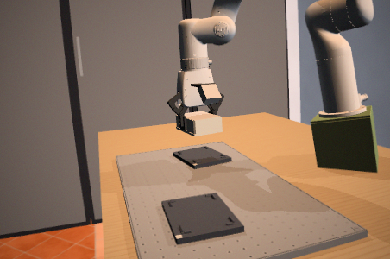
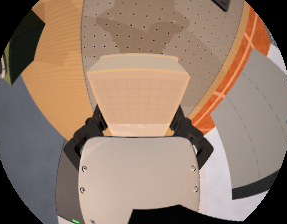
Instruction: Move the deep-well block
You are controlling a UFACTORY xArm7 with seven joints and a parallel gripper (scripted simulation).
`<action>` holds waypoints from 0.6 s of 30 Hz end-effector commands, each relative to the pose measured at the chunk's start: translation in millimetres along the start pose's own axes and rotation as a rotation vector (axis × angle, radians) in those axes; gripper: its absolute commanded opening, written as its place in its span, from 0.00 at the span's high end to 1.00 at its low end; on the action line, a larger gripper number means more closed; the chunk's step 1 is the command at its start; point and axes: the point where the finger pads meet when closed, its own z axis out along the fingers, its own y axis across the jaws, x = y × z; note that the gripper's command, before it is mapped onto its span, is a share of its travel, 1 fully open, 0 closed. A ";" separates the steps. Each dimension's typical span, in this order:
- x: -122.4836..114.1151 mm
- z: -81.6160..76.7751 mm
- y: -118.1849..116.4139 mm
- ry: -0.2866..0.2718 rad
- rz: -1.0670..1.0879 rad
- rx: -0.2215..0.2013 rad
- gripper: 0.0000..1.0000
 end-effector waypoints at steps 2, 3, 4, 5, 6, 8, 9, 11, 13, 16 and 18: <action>-17.1 -0.9 -6.9 0.001 -0.001 -0.004 1.00; -17.1 -0.9 -6.9 0.001 -0.001 -0.004 1.00; -17.1 -0.9 -6.9 0.001 -0.001 -0.004 1.00; -20.1 -0.9 -8.4 0.001 -0.001 -0.004 1.00; -23.1 -0.9 -9.9 0.001 -0.001 -0.004 1.00; -29.1 -0.9 -12.9 0.001 -0.001 -0.004 1.00; -32.1 -0.9 -14.3 0.001 -0.001 -0.004 1.00; -38.1 -0.8 -17.3 0.001 -0.001 -0.004 1.00; -44.0 -0.8 -20.3 0.001 -0.001 -0.004 1.00; -49.5 -0.8 -23.0 0.001 -0.001 -0.004 1.00; -50.0 -0.8 -23.2 0.001 -0.001 -0.004 1.00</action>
